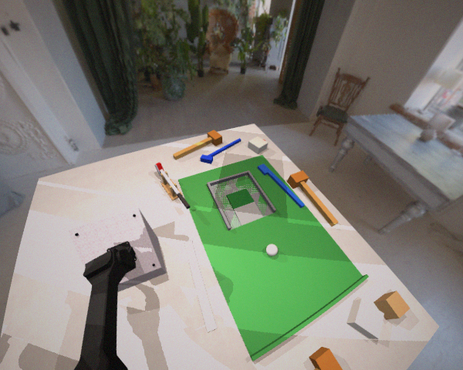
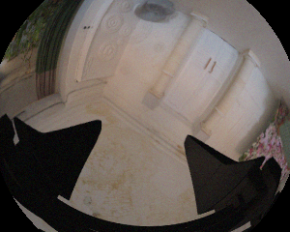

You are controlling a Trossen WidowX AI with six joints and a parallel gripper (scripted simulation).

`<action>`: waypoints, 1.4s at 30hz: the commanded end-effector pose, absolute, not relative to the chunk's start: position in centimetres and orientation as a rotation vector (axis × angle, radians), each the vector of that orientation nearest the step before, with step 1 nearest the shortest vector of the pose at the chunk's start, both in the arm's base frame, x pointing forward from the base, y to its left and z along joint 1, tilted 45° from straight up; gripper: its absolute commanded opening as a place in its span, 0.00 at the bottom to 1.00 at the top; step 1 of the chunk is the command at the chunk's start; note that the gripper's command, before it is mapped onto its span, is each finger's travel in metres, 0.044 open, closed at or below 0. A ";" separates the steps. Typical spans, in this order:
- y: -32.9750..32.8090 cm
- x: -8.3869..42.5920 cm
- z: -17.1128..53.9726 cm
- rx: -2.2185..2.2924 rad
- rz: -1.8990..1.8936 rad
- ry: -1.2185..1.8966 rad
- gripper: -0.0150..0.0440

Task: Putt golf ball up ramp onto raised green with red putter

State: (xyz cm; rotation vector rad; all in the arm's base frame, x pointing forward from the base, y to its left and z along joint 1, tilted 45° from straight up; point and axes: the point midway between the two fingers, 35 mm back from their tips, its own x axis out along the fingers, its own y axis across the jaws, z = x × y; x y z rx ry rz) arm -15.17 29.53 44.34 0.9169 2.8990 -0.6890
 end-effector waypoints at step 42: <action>29.8 21.5 0.5 2.631 -2.491 -0.636 1.00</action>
